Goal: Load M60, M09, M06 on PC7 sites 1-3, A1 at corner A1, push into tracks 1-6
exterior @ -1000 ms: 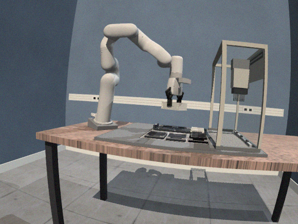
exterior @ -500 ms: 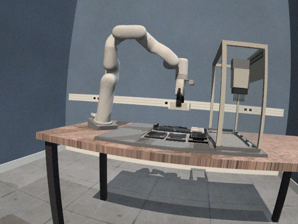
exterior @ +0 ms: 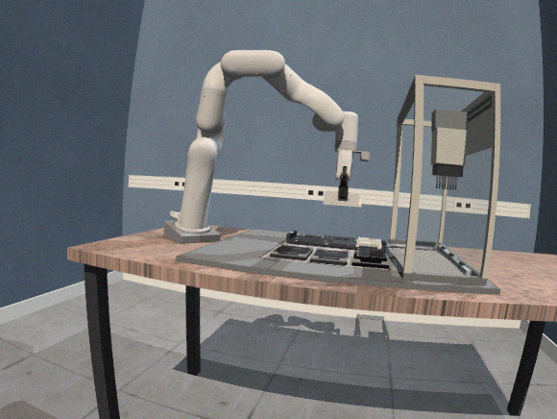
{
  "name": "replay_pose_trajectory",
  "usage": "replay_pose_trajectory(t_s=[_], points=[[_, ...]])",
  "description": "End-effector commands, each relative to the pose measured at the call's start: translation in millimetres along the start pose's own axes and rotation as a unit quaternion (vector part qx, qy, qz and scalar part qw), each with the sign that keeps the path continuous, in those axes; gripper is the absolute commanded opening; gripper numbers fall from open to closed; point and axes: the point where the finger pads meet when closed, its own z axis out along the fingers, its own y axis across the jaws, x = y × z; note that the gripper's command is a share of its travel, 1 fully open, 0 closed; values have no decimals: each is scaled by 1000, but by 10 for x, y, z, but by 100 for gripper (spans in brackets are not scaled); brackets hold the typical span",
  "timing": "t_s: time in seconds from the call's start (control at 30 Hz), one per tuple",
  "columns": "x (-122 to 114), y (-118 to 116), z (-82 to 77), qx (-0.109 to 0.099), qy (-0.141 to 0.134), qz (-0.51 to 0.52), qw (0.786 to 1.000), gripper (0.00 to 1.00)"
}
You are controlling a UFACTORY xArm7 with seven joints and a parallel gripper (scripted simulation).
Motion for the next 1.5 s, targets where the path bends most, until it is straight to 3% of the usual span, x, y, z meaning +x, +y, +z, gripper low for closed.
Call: replay_pose_trajectory(t_s=[0.0,0.27,0.6,0.67,0.9,1.17,1.23,1.47], points=[[13,-10,-16,1,2,-61,998,0],[13,-10,-16,1,2,-161,987,0],[13,-10,-16,1,2,-322,947,0],[13,-10,-16,1,2,-322,947,0],[13,-10,-16,0,2,-430,903,0],[13,-10,-16,0,2,-546,838,0],[13,-10,-16,0,2,-546,838,0],[13,-10,-16,0,2,-640,768,0]])
